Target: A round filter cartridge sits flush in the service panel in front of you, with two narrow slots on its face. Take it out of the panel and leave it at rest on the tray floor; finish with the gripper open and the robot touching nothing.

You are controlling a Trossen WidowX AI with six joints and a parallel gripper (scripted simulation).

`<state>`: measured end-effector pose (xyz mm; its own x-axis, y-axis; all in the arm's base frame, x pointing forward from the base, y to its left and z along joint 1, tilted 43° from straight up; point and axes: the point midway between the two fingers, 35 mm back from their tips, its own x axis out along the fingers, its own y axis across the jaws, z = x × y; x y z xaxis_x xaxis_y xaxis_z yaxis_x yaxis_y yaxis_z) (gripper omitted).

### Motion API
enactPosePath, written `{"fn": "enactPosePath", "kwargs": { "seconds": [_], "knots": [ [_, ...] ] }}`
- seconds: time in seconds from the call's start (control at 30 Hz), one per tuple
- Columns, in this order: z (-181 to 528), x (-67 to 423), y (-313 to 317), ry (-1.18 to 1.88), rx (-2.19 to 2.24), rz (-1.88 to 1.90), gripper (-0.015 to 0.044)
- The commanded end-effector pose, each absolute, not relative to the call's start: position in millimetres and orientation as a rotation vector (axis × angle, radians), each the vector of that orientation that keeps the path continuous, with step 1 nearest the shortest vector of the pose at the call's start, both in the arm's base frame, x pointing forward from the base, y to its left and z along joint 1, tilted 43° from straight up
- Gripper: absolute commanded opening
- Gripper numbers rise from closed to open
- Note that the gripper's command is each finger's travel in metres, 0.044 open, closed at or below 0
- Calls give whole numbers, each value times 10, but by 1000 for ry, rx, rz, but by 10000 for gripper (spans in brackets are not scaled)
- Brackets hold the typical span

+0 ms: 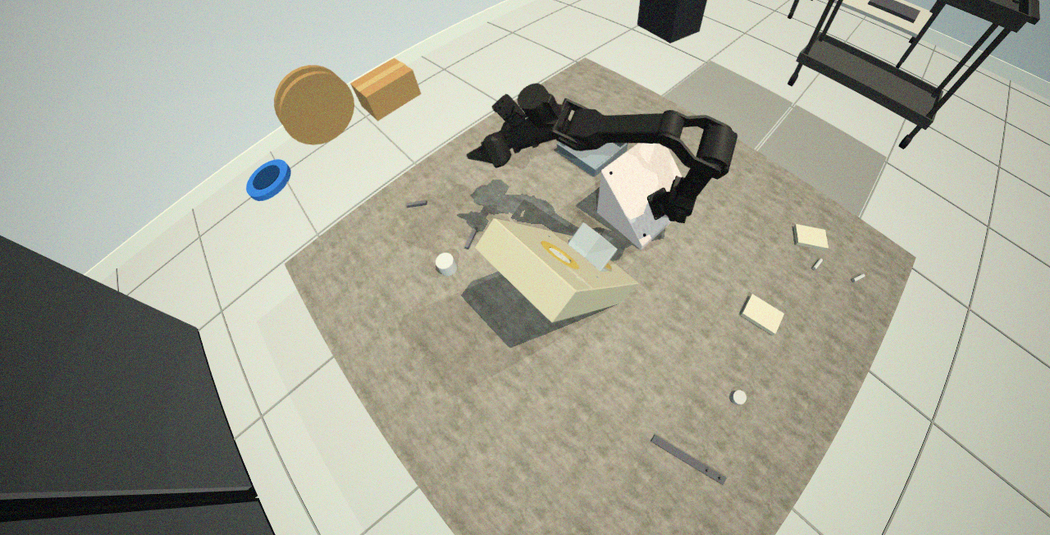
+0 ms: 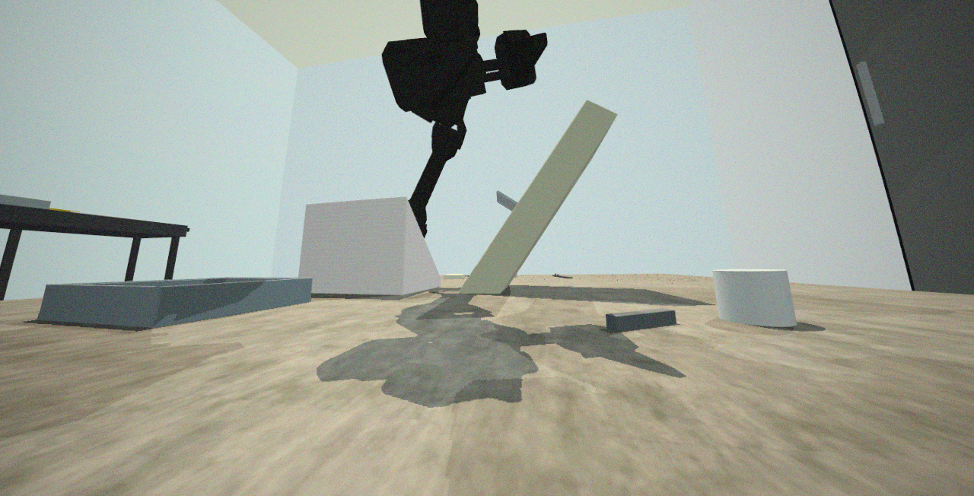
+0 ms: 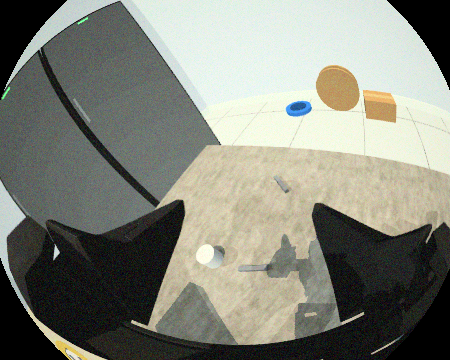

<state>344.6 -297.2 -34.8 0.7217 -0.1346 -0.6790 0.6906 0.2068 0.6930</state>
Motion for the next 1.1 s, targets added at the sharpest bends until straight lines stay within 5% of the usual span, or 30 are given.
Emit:
{"fn": "enactPosePath", "kwargs": {
  "seconds": [0.0,0.37,0.73,1.07],
  "knots": [
    [-329,3449,-2958,546,1238,-607,374],
    [908,3388,-1998,733,1180,-118,95],
    [1912,3039,-1160,731,1155,245,95],
    [1945,3024,-1132,729,1155,256,95]
  ]
}}
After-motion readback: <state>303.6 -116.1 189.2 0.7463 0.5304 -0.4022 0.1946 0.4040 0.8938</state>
